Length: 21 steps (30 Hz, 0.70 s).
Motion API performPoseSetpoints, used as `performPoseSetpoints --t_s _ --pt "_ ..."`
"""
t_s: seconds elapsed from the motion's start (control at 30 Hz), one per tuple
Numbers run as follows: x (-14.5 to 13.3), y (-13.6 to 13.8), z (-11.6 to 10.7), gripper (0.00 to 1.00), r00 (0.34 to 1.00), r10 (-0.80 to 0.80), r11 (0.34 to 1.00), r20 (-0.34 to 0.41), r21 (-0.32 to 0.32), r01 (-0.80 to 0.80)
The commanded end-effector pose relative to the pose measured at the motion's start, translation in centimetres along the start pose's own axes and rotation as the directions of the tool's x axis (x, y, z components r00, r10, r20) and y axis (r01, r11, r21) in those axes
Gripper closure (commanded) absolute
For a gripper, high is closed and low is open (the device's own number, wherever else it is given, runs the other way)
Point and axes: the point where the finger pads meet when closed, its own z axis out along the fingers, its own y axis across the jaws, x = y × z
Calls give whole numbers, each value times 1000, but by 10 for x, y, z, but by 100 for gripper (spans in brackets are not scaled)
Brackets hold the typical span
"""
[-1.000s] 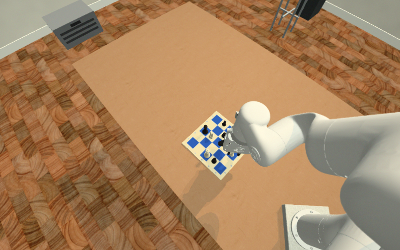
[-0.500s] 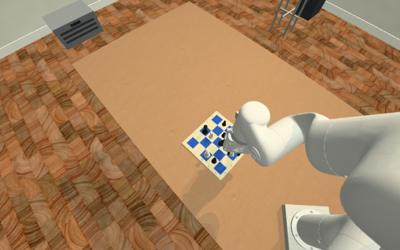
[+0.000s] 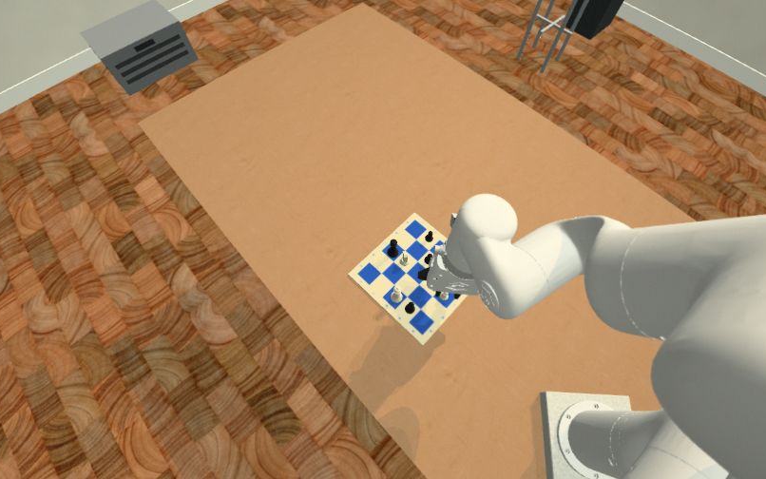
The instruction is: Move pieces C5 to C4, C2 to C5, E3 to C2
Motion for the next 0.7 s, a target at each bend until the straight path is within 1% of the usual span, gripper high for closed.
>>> performPoseSetpoints --t_s 0.0,0.43,0.67 --pt "1 -1 -1 66 1000 0 1000 -2 3 0" --pt "1 -1 5 66 1000 0 1000 -2 3 0" --pt "1 -1 18 66 1000 0 1000 -2 3 0"
